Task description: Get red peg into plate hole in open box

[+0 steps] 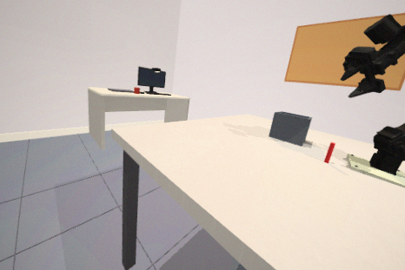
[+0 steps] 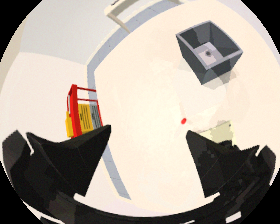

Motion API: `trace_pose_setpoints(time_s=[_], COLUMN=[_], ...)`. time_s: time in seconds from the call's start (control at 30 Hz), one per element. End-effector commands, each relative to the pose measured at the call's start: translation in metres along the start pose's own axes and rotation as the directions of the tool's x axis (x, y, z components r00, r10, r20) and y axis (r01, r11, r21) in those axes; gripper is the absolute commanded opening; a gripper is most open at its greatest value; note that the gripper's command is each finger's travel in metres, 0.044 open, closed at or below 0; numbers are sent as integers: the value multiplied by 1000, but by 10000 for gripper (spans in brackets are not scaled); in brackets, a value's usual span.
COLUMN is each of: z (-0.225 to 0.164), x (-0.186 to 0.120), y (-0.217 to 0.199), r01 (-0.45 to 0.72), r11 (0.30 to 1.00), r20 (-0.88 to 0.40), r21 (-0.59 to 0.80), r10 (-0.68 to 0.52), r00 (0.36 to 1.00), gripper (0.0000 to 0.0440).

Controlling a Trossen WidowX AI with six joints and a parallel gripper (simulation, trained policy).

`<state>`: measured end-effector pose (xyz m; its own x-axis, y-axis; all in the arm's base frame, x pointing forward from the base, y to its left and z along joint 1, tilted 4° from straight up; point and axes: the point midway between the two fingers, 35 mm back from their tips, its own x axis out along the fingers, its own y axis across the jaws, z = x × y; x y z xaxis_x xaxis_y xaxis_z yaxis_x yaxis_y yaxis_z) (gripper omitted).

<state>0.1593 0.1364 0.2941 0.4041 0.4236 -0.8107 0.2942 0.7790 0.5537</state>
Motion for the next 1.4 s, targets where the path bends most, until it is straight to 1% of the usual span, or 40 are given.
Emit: trace_pose_setpoints(time_s=[0.0,0.27,0.63,1.0,1.37], z=[-4,-15,-31,-43,-48], x=[16,46,78,102,127], y=[-10,-32,-59,-80,-97], r01=[58,197,376,491,545], r11=[996,951,832,714,633], r20=[-46,-147,-257,-320,-340], r21=[72,240,407,499,550], r10=[-55,-165,-290,-375,-426], r00=[997,975,922,870,838], gripper=[440,440,440,440,440])
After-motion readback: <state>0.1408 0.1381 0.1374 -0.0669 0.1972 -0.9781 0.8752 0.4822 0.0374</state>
